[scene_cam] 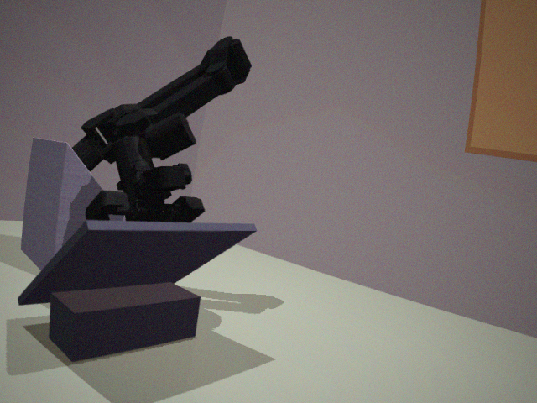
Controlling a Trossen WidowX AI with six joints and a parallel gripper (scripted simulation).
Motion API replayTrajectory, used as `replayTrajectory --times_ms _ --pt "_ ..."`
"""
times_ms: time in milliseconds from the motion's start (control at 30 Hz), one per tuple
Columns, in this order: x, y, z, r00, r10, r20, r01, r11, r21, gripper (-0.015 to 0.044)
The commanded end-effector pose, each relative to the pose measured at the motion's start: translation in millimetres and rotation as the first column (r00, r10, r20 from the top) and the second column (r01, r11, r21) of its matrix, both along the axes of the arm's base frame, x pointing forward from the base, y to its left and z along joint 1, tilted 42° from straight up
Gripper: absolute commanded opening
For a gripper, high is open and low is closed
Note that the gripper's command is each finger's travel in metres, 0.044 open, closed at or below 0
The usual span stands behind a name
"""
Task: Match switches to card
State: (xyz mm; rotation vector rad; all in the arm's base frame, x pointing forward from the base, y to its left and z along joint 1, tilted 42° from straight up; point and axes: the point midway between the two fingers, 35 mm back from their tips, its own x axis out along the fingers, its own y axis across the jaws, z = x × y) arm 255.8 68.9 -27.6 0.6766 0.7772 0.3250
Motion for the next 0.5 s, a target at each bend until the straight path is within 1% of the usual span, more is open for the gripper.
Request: replayTrajectory --times_ms 0,200,467 --pt "1 0 0 1.0 -0.005 0.003 0.005 1.0 0.0 0.0" --pt "-6 -11 9 1.0 0.005 -0.009 -0.005 1.0 -0.01 0.0" --pt "-30 -31 31 1.0 0.013 -0.019 -0.013 1.0 -0.009 0.0"
